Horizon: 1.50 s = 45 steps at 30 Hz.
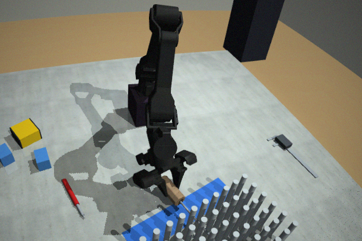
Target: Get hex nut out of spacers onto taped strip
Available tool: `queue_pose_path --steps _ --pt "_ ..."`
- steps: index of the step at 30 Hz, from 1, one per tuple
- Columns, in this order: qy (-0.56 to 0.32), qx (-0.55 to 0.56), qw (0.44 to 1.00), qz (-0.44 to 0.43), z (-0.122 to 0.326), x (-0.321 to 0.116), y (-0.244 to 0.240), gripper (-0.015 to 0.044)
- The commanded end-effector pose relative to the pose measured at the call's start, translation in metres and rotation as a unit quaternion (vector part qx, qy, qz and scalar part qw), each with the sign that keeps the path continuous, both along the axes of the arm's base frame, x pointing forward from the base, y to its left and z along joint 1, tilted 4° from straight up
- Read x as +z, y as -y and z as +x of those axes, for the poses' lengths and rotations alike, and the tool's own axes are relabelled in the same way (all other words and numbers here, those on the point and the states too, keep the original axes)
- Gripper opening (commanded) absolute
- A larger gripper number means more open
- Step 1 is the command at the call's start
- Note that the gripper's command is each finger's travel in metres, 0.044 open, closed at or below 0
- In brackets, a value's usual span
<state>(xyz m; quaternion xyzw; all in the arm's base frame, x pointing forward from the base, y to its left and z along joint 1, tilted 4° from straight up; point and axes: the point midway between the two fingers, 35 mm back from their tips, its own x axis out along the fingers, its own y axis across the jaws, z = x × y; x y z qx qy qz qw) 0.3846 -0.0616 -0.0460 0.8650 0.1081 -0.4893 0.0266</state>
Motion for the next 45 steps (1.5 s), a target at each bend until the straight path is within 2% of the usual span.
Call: queue_pose_path --steps 1,45 --pt "0.001 -0.002 1.000 0.000 0.003 0.001 0.000 0.0000" --pt "0.002 -0.002 1.000 0.000 0.026 -0.003 -0.007 0.0000"
